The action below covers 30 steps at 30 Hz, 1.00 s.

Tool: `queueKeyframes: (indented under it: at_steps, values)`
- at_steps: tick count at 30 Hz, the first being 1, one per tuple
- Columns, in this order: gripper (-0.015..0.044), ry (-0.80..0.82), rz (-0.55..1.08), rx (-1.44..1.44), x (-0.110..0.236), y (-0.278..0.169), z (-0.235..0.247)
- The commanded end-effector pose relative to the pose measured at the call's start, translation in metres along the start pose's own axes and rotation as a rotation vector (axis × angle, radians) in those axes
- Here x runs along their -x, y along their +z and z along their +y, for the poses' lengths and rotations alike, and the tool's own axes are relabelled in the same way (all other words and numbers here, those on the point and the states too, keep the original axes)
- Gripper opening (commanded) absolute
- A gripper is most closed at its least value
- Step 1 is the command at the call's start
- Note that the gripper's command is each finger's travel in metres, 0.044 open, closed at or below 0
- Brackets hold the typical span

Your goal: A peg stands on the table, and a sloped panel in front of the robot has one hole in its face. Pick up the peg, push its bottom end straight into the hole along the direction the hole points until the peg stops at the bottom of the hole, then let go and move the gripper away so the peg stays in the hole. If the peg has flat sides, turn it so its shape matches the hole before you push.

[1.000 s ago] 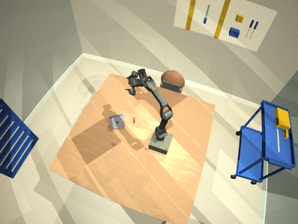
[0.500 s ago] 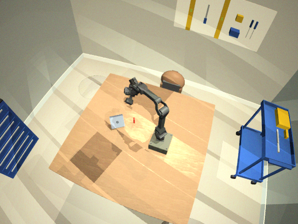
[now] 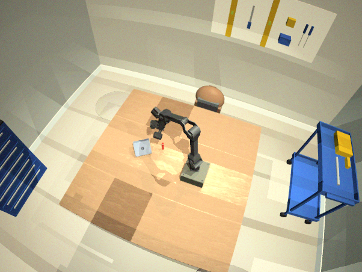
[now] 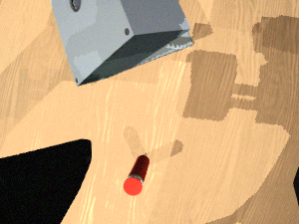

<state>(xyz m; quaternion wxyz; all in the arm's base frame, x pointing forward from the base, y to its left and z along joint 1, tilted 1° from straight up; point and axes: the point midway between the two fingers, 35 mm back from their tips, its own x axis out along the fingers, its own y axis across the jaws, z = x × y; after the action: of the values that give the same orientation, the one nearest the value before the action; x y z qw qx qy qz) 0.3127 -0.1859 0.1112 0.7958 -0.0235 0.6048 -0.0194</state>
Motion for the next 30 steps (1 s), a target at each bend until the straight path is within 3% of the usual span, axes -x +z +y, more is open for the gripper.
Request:
queueKeyframes:
  at_steps: [1,7,30]
  values:
    - [0.0440,0.020,0.130,-0.020,-0.026,-0.024,0.014]
    - [0.0440,0.027,0.248,-0.032,-0.045,-0.043,0.033]
    - [0.0440,0.027,0.251,-0.032,-0.072,-0.050,0.034]
